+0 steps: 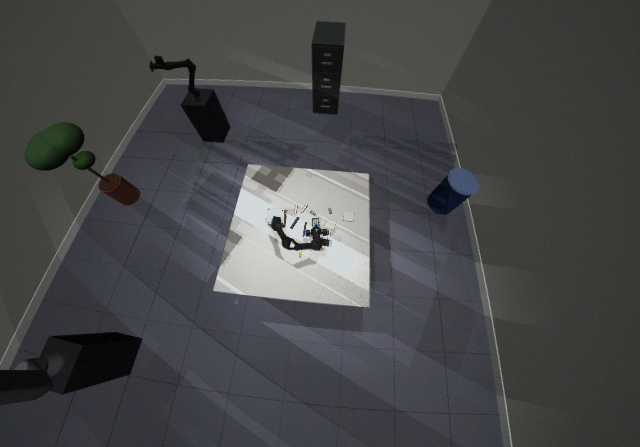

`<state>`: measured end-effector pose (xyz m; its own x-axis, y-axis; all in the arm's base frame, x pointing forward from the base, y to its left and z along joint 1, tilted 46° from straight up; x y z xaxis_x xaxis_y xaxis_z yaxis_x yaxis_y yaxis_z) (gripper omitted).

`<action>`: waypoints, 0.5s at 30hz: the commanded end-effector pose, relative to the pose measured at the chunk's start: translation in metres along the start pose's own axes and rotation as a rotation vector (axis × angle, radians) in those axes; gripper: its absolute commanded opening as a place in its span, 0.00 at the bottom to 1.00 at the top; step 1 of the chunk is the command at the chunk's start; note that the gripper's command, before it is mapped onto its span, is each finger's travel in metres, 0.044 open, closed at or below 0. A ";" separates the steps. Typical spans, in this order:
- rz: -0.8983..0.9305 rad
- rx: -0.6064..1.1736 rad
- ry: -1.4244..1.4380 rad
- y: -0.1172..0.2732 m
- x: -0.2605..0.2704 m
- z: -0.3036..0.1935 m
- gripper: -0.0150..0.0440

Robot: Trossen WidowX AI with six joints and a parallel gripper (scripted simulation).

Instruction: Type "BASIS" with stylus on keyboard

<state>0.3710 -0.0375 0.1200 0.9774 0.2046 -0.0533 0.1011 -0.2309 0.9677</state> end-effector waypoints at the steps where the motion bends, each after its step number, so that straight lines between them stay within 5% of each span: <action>1: -0.002 -0.006 0.005 -0.001 0.000 0.002 0.39; 15: -0.002 -0.006 0.006 0.001 0.000 -0.002 0.39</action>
<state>0.3711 -0.0380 0.1197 0.9770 0.2072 -0.0510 0.0995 -0.2308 0.9679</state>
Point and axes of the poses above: the point midway between the two fingers, 35 mm back from their tips, its own y axis back along the fingers, its own x axis across the jaws, z = x × y, the point moved 8 cm from there along y, back along the fingers, and after that the axes turned 3 degrees about y, right-handed, at the moved point
